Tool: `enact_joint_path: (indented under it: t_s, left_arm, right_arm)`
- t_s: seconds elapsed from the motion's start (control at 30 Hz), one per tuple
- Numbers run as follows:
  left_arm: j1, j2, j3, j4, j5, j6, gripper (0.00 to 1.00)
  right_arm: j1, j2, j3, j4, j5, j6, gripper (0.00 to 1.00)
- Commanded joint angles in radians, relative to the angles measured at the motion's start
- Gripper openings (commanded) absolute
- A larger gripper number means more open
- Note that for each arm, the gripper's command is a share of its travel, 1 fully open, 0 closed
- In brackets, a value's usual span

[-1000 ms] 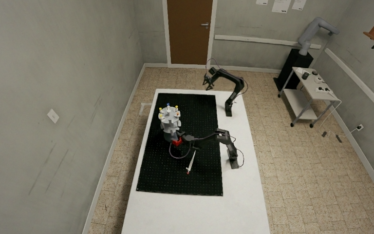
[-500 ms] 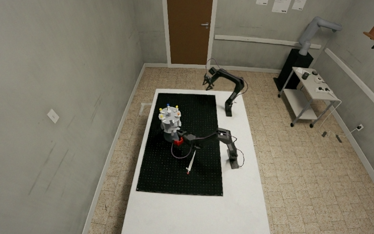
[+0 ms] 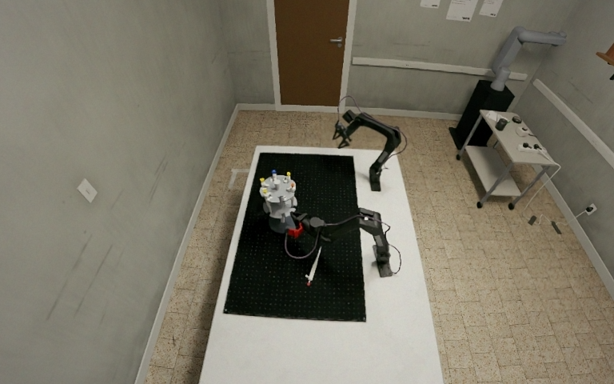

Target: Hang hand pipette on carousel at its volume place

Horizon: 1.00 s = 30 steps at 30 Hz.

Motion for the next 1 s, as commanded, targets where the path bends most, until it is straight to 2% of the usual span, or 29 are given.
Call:
enact_joint_path:
  t_s: [0.0, 0.1, 0.23, 0.27, 0.37, 0.47, 0.6, 0.67, 0.93, 0.97]
  left_arm:
    - [-0.033, -0.044, -0.034, 0.030, -0.068, 0.002, 0.00]
    - [-0.077, -0.075, -0.082, 0.046, -0.201, 0.001, 0.00]
    - [-0.088, -0.077, -0.088, 0.051, -0.221, 0.001, 0.00]
    - [-0.095, -0.081, -0.053, 0.054, -0.233, 0.000, 0.00]
    - [-0.105, -0.080, -0.097, 0.058, -0.243, 0.003, 0.00]
    - [-0.096, -0.063, -0.078, 0.046, -0.236, 0.001, 0.00]
    - [-0.174, -0.105, -0.137, 0.071, -0.436, 0.004, 0.00]
    - [-0.187, -0.107, -0.100, 0.073, -0.457, 0.001, 0.00]
    - [-0.195, -0.085, -0.119, 0.065, -0.472, 0.001, 0.00]
    - [-0.205, -0.099, -0.117, 0.071, -0.481, 0.007, 0.49]
  right_arm:
    - [-0.009, 0.006, 0.020, 0.008, -0.016, -0.006, 1.00]
    - [-0.009, 0.006, 0.020, 0.008, -0.016, -0.006, 1.00]
    - [-0.009, 0.006, 0.020, 0.008, -0.016, -0.006, 1.00]
    - [-0.009, 0.006, 0.020, 0.008, -0.016, -0.006, 1.00]
    - [-0.009, 0.006, 0.020, 0.008, -0.016, -0.006, 1.00]
    - [-0.009, 0.006, 0.020, 0.008, -0.016, -0.006, 1.00]
    - [-0.009, 0.006, 0.020, 0.008, -0.016, -0.006, 1.00]
    - [-0.009, 0.006, 0.020, 0.008, -0.016, -0.006, 1.00]
    - [-0.009, 0.006, 0.020, 0.008, -0.016, -0.006, 1.00]
    - [-0.009, 0.006, 0.020, 0.008, -0.016, -0.006, 1.00]
